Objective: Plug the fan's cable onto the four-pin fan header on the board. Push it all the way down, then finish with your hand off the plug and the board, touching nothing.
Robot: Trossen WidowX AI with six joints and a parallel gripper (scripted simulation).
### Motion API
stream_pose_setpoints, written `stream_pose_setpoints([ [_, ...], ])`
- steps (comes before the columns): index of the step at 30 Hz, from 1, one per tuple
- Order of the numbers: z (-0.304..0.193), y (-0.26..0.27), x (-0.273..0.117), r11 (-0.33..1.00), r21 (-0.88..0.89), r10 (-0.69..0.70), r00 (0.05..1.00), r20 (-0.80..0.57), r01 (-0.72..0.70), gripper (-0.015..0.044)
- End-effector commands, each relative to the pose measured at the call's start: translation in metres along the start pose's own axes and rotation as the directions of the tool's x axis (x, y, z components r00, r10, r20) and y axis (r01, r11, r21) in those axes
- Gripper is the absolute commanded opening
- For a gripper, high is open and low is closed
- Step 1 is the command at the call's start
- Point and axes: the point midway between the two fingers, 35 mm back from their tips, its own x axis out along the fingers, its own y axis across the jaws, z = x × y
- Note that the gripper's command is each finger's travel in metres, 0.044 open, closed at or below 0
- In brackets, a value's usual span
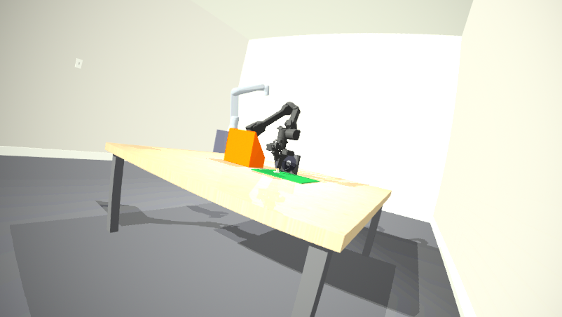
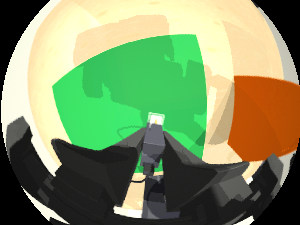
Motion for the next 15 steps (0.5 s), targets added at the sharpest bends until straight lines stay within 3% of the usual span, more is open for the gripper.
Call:
stream_pose_setpoints([
  [1, 0.0001, -0.0018, 0.0013, 1.0, 0.006, -0.001, 1.0, -0.003, 0.002, 0.0],
  [15, 0.0004, -0.0028, -0.0016, 1.0, 0.007, -0.001, 1.0, -0.002, 0.001, 0.0],
])
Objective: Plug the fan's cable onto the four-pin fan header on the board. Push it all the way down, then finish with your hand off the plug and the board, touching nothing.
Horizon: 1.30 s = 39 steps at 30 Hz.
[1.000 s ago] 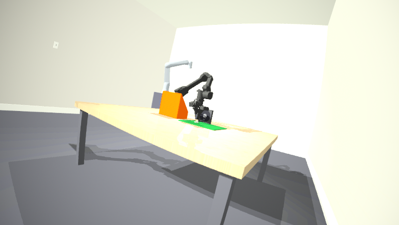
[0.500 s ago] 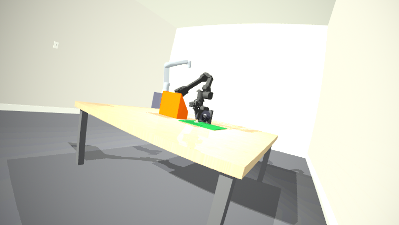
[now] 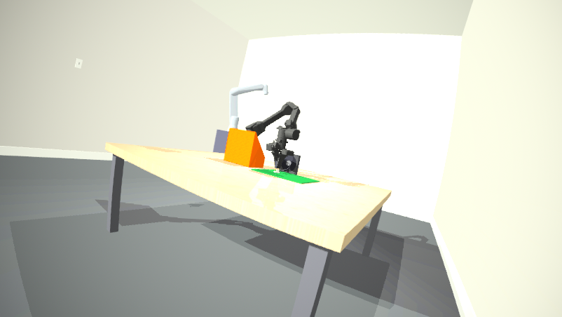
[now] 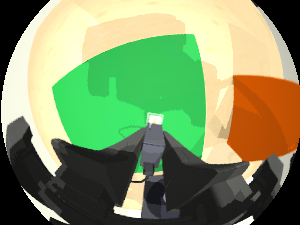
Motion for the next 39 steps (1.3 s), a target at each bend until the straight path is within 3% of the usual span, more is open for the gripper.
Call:
stream_pose_setpoints([
  [1, 0.0003, -0.0016, -0.001, 1.0, 0.003, -0.002, 1.0, -0.002, 0.002, 0.0],
  [39, -0.0002, 0.0012, -0.0026, 1.0, -0.014, -0.002, 1.0, -0.002, 0.002, 0.0],
])
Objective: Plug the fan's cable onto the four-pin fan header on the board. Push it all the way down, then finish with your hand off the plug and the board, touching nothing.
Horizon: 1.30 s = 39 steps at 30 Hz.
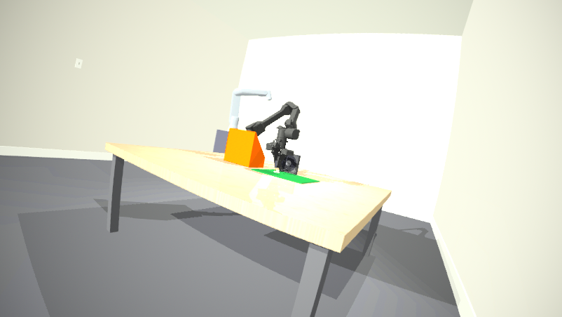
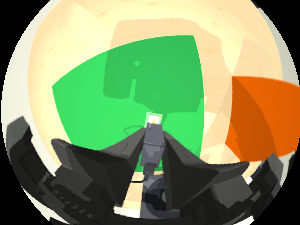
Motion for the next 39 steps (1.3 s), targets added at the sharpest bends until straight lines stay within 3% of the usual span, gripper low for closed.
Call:
stream_pose_setpoints([
  [1, -0.0012, 0.0027, -0.0008, 1.0, -0.001, 0.003, 1.0, -0.001, -0.003, 0.0],
  [39, -0.0002, -0.0014, 0.0042, 1.0, 0.009, 0.002, 1.0, -0.001, -0.002, 0.0],
])
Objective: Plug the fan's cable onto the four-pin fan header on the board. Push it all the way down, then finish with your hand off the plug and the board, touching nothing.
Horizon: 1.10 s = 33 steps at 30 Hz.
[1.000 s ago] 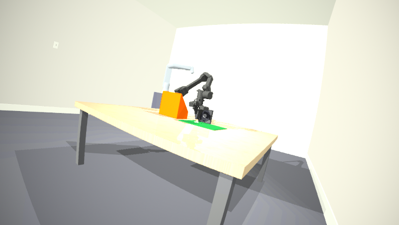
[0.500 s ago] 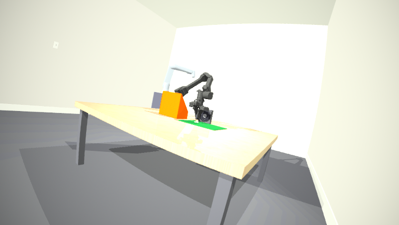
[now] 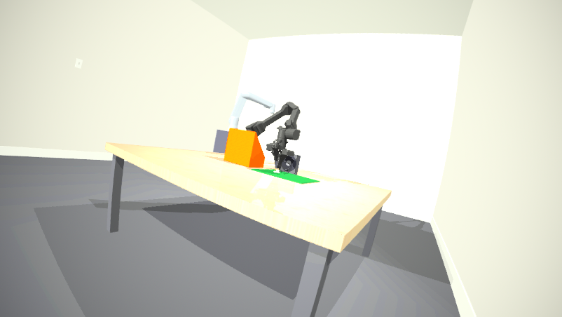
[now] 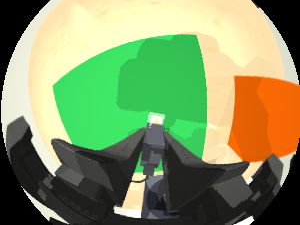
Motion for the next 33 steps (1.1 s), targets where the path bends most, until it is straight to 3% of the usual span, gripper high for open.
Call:
stream_pose_setpoints([
  [1, 0.0009, -0.0038, 0.0015, 1.0, 0.005, -0.006, 1.0, -0.002, 0.006, 0.0],
  [33, 0.0017, -0.0076, 0.0024, 1.0, 0.015, -0.006, 1.0, -0.002, 0.006, 0.0],
])
